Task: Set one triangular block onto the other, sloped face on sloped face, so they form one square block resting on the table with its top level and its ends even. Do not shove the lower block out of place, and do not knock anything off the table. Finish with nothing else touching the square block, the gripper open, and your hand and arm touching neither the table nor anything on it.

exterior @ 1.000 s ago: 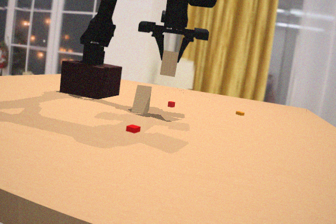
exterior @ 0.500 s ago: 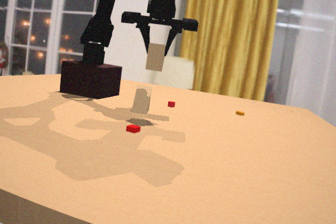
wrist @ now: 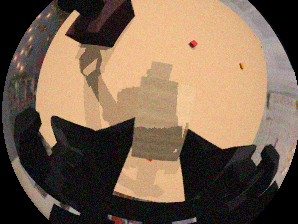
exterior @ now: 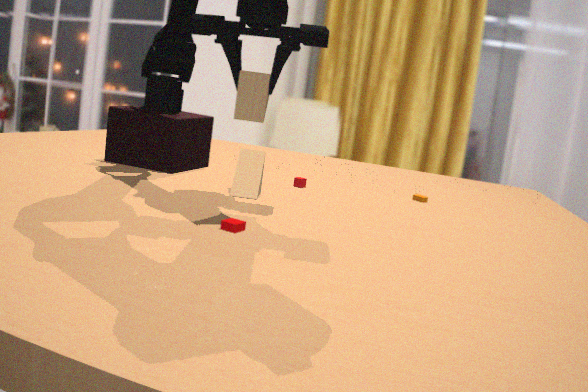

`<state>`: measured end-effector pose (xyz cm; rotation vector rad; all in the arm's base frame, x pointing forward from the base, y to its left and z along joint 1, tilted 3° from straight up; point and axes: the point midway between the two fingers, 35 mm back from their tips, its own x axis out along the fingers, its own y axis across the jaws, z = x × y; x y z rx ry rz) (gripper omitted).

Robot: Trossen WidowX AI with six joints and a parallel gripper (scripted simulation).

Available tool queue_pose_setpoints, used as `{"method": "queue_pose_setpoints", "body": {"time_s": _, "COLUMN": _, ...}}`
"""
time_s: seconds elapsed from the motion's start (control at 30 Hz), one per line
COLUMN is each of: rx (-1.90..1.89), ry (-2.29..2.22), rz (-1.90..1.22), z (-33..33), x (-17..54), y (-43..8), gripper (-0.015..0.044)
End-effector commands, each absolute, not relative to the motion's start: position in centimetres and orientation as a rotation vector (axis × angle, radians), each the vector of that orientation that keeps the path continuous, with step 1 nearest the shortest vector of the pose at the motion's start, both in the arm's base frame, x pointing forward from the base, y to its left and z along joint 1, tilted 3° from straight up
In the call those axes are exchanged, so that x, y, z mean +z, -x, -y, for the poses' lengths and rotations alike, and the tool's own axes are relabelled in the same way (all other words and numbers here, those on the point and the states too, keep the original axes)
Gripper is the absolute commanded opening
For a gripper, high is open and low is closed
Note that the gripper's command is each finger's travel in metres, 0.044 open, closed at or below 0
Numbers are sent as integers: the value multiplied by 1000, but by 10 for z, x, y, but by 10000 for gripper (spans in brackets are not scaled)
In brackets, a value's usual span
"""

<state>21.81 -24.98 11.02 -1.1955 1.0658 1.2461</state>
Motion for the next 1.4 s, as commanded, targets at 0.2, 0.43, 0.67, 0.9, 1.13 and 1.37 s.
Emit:
{"method": "queue_pose_setpoints", "body": {"time_s": 0.2, "rx": 1257, "ry": 1189, "rz": -1062, "z": 237, "x": 68, "y": -220, "gripper": 0}}
{"method": "queue_pose_setpoints", "body": {"time_s": 0.43, "rx": 1258, "ry": 1189, "rz": -1062, "z": 229, "x": 43, "y": -221, "gripper": 0}}
{"method": "queue_pose_setpoints", "body": {"time_s": 0.67, "rx": 1258, "ry": 1188, "rz": -1062, "z": 224, "x": 30, "y": -222, "gripper": 0}}
{"method": "queue_pose_setpoints", "body": {"time_s": 0.9, "rx": 1258, "ry": 1188, "rz": -1061, "z": 217, "x": 15, "y": -221, "gripper": 0}}
{"method": "queue_pose_setpoints", "body": {"time_s": 1.13, "rx": 1254, "ry": 1195, "rz": -1055, "z": 217, "x": 15, "y": -221, "gripper": 0}}
{"method": "queue_pose_setpoints", "body": {"time_s": 1.37, "rx": 1252, "ry": 1197, "rz": -1054, "z": 217, "x": 15, "y": -221, "gripper": 0}}
